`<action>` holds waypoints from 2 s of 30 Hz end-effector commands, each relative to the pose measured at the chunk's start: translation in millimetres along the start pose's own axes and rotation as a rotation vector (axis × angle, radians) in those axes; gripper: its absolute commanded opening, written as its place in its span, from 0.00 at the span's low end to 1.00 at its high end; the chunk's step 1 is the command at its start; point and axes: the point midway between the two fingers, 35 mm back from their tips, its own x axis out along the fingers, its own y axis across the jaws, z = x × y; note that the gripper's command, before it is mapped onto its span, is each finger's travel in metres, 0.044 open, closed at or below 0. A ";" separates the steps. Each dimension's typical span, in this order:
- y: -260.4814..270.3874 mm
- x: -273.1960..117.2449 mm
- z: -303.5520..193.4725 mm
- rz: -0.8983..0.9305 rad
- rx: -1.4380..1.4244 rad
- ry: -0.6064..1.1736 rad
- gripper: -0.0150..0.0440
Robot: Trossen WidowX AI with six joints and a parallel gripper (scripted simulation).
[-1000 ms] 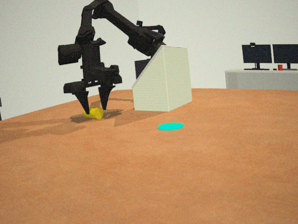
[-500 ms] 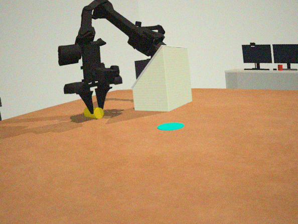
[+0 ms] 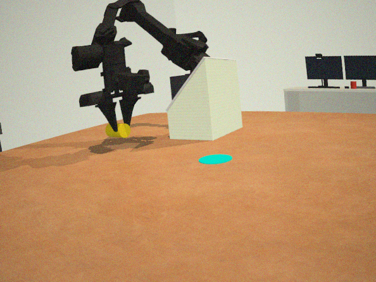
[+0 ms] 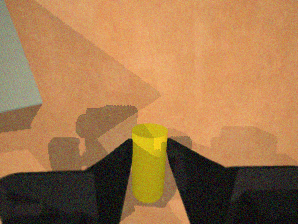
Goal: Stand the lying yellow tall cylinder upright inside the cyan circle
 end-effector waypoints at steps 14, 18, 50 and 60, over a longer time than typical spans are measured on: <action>-0.6 -44.3 -1.6 -0.006 0.009 0.006 0.43; 0.2 -55.7 -2.1 -0.010 0.005 0.007 0.43; -16.6 -87.8 51.3 -0.036 0.056 -0.032 0.43; -21.2 -92.0 81.4 -0.036 0.090 -0.046 0.43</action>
